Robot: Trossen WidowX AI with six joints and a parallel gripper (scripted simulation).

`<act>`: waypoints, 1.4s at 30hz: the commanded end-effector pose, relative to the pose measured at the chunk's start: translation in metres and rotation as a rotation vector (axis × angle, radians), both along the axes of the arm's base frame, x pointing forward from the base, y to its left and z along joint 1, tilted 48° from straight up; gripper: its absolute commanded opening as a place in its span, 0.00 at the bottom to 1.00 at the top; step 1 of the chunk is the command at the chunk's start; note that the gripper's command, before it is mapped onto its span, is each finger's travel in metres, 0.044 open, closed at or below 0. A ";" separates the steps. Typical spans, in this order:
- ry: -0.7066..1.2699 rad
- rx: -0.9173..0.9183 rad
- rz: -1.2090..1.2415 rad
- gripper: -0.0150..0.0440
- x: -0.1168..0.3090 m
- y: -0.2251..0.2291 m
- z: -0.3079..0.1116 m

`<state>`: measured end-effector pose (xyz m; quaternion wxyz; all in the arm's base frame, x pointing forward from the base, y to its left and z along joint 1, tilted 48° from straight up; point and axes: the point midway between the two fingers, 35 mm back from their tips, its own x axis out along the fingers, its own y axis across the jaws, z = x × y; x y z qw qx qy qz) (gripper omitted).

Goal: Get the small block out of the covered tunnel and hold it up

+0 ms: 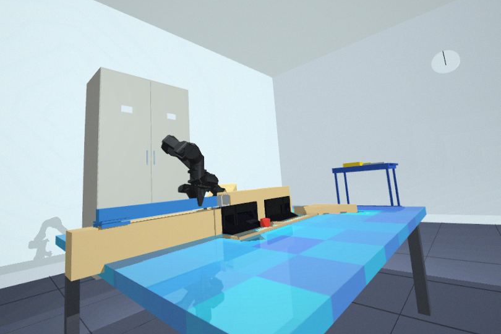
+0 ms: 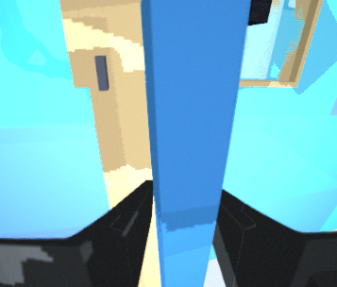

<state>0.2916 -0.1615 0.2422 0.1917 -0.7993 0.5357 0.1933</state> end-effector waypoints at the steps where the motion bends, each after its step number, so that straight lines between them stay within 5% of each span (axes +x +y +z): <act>1: 0.000 0.000 0.000 0.30 0.000 0.000 0.000; 17: -0.013 -0.010 -0.023 1.00 -0.005 0.028 0.023; 25: -0.011 -0.009 -0.024 1.00 -0.014 0.063 -0.016; 42: -0.011 -0.007 -0.025 1.00 -0.011 0.050 -0.029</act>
